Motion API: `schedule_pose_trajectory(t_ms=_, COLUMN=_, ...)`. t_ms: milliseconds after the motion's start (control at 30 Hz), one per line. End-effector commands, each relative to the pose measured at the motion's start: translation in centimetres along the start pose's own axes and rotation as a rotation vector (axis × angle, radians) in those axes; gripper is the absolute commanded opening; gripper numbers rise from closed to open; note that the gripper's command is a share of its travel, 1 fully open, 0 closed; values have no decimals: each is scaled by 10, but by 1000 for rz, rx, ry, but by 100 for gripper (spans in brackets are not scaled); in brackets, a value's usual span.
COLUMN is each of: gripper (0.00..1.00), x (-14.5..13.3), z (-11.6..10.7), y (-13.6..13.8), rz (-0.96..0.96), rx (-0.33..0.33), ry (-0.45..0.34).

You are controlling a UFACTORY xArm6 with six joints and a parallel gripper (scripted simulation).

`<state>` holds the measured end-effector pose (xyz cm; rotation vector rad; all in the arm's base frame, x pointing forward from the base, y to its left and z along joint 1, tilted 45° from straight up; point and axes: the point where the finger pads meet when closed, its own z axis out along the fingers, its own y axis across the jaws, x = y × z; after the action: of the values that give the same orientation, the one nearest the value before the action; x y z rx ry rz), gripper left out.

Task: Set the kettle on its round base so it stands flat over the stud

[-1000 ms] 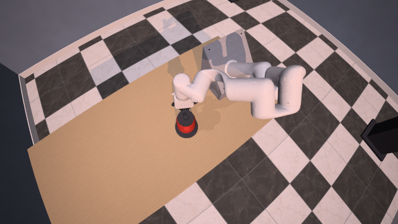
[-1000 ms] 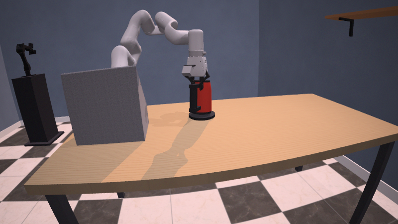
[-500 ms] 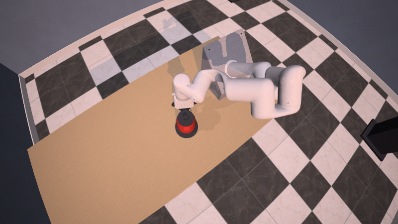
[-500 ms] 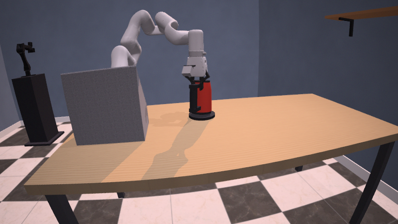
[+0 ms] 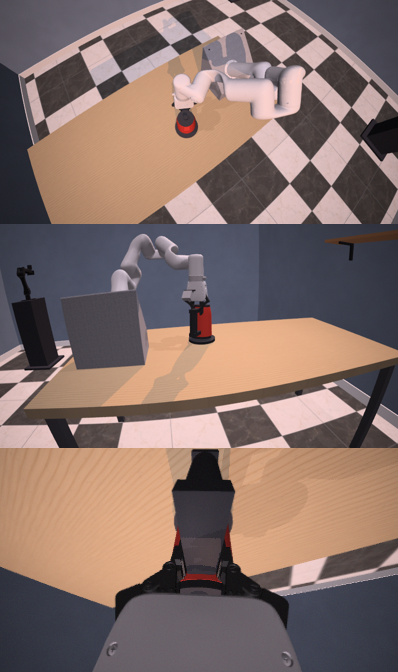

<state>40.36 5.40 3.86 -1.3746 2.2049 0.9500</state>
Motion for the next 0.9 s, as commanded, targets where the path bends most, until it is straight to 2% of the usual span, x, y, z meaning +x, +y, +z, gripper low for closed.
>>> schedule_pose_trajectory(t_ms=0, gripper=0, x=0, z=-1, y=-1, rz=-1, rx=4, ry=0)
schedule_pose_trajectory(t_ms=867, gripper=0, x=0, z=2, y=-1, rz=-1, rx=4, ry=0)
